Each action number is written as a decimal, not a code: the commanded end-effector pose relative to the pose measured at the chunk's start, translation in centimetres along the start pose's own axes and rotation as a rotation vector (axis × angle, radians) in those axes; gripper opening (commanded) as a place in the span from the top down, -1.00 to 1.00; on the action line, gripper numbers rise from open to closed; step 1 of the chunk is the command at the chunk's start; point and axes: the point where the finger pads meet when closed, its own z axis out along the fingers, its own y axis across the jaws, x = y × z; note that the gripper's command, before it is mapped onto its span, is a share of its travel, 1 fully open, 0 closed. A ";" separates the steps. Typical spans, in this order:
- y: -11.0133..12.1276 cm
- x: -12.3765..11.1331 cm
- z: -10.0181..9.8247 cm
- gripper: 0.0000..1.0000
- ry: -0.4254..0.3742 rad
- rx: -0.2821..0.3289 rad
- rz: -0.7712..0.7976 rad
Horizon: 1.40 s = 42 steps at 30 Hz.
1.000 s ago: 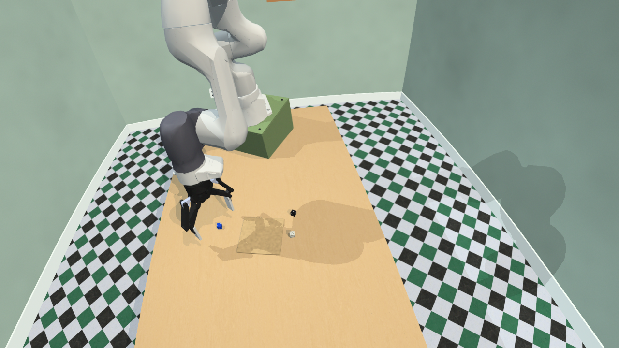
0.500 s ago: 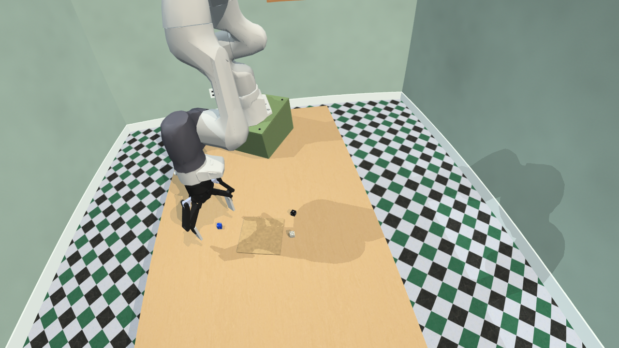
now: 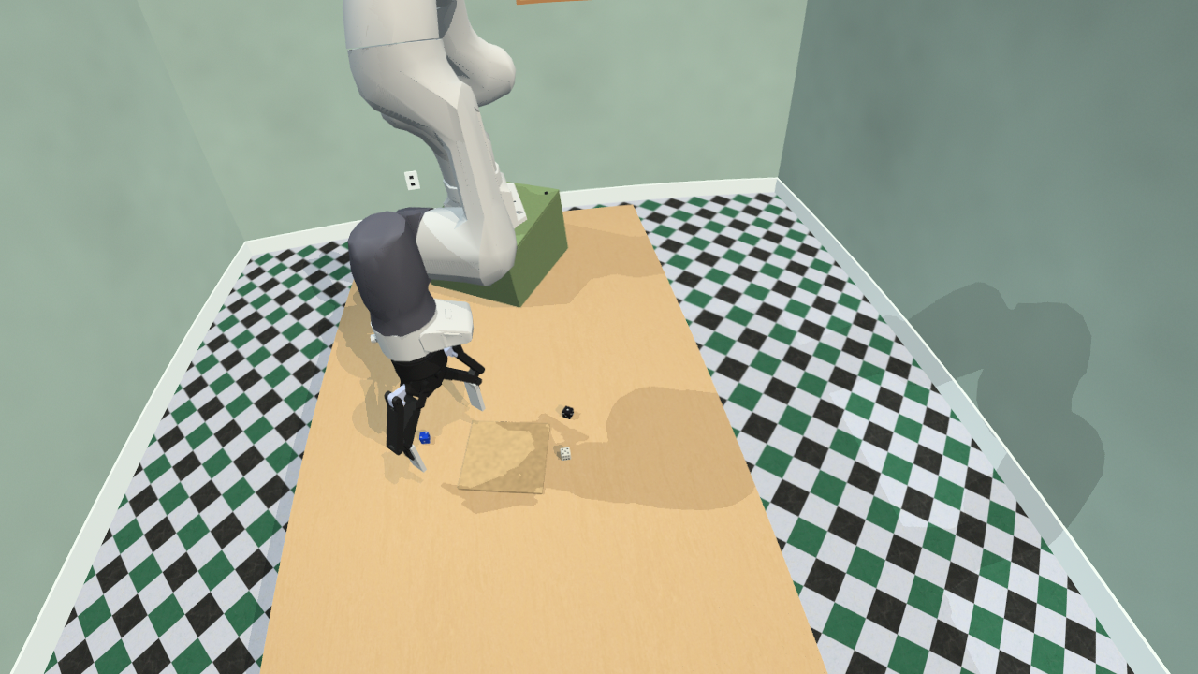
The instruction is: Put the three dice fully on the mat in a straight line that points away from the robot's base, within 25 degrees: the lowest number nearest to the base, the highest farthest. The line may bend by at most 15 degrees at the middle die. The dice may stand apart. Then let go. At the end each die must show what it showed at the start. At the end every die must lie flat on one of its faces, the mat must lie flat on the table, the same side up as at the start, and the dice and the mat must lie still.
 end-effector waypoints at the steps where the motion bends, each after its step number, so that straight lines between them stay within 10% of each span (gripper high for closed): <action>1: -1.2 2.3 0.1 -1.00 -0.011 0.000 0.053; 22: -7.8 16.0 0.3 -1.00 -0.011 0.000 0.053; 42: -8.4 17.3 0.3 -1.00 -0.011 0.000 0.053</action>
